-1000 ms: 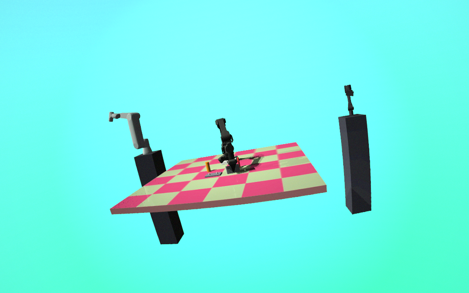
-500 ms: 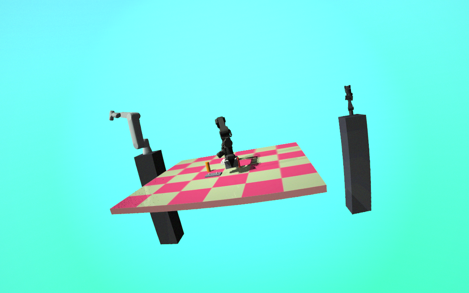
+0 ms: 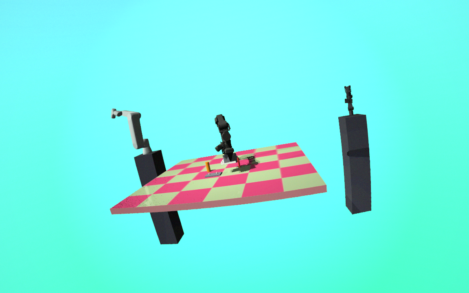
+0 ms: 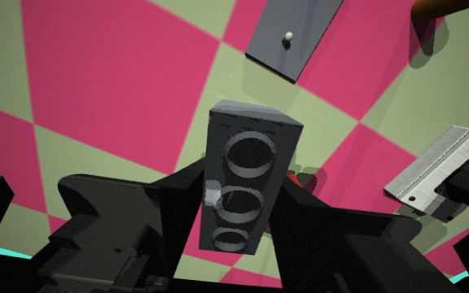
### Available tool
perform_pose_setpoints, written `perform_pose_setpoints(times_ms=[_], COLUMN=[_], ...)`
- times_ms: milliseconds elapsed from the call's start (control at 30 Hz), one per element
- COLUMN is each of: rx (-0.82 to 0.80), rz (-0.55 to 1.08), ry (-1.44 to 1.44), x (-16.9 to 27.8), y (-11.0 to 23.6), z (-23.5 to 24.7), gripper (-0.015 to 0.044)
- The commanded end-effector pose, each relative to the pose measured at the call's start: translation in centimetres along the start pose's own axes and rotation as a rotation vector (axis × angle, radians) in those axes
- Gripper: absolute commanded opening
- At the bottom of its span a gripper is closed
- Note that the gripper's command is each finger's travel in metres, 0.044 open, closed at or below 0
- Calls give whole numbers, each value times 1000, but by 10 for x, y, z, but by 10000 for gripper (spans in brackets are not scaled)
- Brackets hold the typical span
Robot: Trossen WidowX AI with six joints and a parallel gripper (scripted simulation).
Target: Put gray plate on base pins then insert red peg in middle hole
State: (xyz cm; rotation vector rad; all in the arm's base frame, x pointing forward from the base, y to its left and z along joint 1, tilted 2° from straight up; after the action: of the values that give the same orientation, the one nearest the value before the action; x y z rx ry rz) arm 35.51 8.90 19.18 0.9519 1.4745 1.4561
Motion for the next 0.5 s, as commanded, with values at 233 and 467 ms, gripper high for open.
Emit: perform_pose_setpoints(times_ms=[233,467], rx=[-8,-7], rz=[3,3], ry=[1,-4], x=[-2,-5], y=[36,47], z=[-5,-7], gripper=[0,0])
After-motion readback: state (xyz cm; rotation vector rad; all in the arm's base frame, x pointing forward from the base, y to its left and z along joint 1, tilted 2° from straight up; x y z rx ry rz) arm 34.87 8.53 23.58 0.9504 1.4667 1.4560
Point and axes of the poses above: the point midway between the two fingers, 35 mm back from their tips, its own y axis back along the fingers, its own z axis across the jaws, x = y × z, the point moved 8 cm from there along y, back along the fingers, and after that the axes turned 6 degrees about y, right-handed, at the moved point
